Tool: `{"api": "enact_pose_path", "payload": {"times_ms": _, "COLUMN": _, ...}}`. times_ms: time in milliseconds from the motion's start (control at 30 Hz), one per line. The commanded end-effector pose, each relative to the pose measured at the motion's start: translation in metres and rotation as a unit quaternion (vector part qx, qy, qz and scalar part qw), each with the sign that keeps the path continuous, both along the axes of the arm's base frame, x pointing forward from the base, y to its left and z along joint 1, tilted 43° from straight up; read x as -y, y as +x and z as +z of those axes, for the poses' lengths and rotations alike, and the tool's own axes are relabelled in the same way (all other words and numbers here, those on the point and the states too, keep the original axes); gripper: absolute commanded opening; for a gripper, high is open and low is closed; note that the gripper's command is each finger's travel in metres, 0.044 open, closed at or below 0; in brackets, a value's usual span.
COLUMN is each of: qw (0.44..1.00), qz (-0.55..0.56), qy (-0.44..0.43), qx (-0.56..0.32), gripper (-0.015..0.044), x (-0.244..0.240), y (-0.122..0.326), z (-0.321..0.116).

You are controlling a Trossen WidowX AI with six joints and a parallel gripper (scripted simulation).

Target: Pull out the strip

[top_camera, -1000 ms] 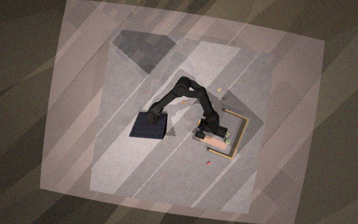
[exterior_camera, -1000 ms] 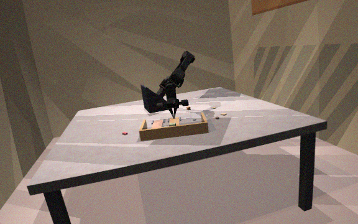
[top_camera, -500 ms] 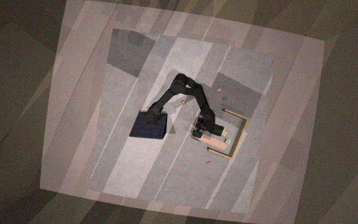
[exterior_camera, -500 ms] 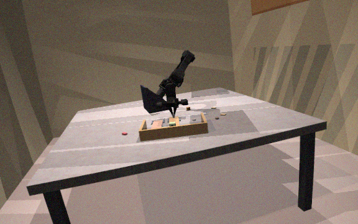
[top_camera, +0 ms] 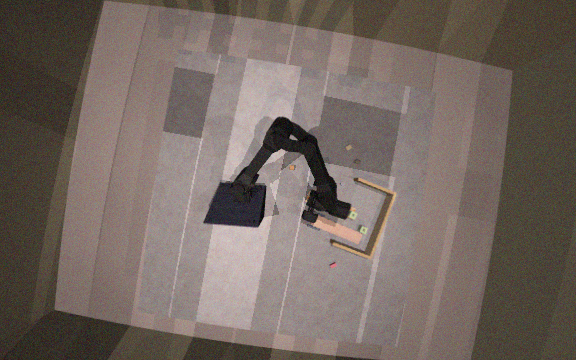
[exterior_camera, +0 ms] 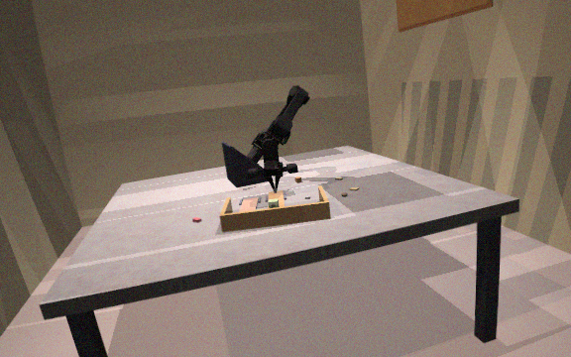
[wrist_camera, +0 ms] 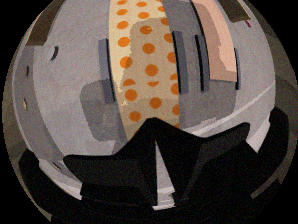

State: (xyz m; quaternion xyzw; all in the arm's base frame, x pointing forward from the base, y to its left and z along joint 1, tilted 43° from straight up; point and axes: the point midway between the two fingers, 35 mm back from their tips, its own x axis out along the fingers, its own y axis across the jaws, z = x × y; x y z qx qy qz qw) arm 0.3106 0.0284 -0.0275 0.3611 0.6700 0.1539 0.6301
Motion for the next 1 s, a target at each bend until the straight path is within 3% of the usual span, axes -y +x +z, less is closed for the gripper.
{"api": "enact_pose_path", "payload": {"times_ms": 0, "qw": 1.000, "qz": 0.002, "qy": 0.005, "qx": -0.012, "gripper": 0.0000, "x": -0.006, "y": -0.012, "z": -0.001}}
{"api": "enact_pose_path", "payload": {"times_ms": 967, "qw": 1.000, "qz": 0.002, "qy": 0.005, "qx": -0.013, "gripper": 0.0000, "x": -0.017, "y": -0.054, "z": 0.006}}
